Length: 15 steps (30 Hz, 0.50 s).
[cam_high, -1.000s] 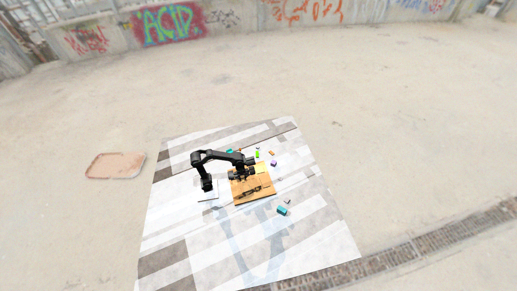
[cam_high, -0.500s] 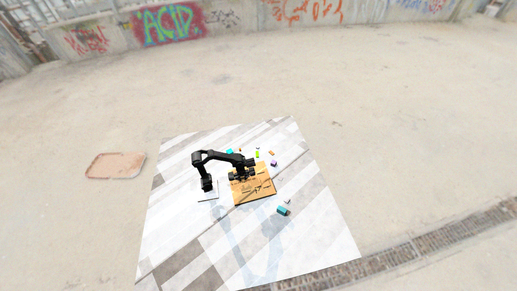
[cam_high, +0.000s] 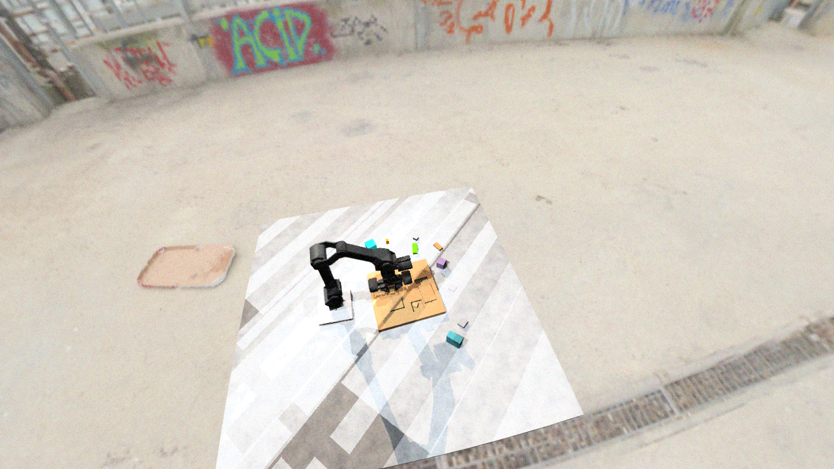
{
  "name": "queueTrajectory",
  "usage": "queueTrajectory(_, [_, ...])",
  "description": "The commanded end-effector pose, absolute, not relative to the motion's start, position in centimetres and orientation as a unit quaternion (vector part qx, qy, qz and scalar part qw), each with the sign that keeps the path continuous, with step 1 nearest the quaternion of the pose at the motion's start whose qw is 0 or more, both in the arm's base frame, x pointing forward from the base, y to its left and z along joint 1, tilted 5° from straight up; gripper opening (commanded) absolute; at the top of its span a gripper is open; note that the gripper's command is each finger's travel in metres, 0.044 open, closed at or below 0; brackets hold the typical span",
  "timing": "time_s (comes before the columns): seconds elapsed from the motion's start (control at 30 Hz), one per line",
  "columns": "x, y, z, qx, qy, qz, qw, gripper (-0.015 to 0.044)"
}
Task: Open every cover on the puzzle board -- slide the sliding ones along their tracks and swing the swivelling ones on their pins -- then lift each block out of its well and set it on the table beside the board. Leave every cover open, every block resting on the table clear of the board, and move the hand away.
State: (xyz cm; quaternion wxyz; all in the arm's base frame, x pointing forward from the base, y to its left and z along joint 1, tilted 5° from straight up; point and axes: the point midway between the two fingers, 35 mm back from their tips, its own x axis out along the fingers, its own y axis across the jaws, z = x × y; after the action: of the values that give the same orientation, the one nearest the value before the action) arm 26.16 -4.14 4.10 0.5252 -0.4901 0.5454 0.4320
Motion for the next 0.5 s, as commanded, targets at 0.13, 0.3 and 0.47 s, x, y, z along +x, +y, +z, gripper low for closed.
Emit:
queueTrajectory(0.13, [26.03,-4.2,3.46,-0.49,0.547,0.434,0.522,0.0144])
queueTrajectory(0.3, [26.14,-4.16,3.72,-0.49,0.546,0.432,0.525,0.011])
queueTrajectory(0.47, [26.14,-4.16,3.72,-0.49,0.546,0.432,0.525,0.008])
